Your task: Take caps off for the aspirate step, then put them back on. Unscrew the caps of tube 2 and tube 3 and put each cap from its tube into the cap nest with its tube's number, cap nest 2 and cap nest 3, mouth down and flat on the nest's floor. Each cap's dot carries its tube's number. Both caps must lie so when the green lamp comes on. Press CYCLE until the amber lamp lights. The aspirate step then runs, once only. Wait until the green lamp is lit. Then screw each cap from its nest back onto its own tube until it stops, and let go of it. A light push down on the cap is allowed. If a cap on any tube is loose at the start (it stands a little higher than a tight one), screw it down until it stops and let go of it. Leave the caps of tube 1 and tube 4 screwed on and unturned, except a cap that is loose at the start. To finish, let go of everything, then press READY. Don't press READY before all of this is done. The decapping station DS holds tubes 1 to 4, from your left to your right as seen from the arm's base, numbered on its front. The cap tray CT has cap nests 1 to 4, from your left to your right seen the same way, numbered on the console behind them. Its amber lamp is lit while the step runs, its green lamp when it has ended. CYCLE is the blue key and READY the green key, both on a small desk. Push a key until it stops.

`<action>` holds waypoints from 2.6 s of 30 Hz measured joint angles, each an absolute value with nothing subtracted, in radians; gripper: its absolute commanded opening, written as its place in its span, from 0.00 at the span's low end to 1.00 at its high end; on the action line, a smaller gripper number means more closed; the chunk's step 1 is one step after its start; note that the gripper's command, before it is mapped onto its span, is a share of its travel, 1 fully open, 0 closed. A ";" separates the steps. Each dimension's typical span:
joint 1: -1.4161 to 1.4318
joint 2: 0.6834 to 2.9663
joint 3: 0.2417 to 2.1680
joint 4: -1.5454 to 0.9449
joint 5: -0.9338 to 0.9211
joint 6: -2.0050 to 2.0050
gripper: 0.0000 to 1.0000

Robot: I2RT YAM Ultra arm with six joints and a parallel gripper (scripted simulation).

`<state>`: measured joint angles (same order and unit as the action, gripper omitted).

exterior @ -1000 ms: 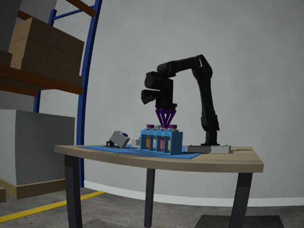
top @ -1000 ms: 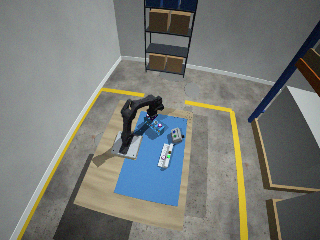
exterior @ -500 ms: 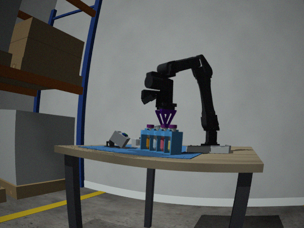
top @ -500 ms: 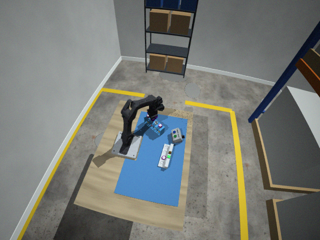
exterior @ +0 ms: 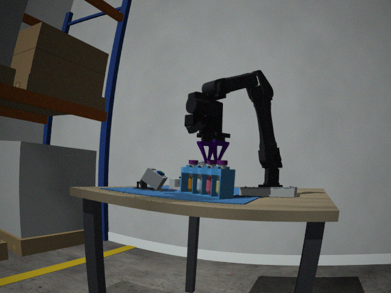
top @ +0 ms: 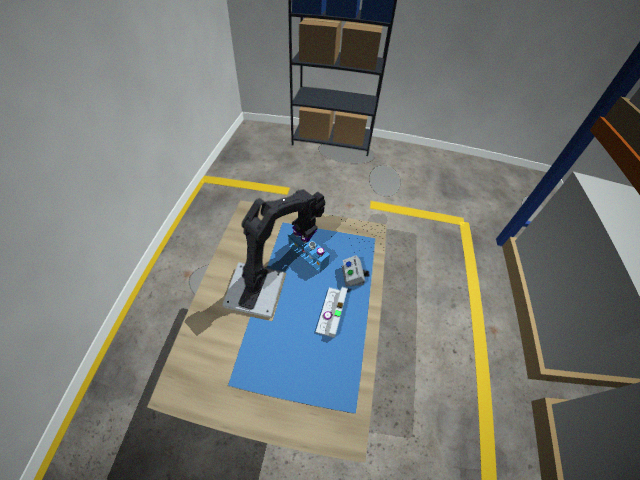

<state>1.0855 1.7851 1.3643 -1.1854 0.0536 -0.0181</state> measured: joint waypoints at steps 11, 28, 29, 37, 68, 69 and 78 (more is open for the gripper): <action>1.085 1.785 1.364 -1.185 0.054 -0.429 0.49; 1.085 1.785 1.364 -1.185 0.054 -1.028 0.49; 1.085 1.785 1.364 -1.185 0.054 -1.055 0.49; 1.085 1.785 1.365 -1.184 0.054 -1.322 0.49; 1.085 1.785 1.363 -1.183 0.054 -1.718 0.00; 1.085 1.785 1.363 -1.183 0.054 -1.696 0.00; 1.087 1.785 1.362 -1.182 0.055 -1.343 0.00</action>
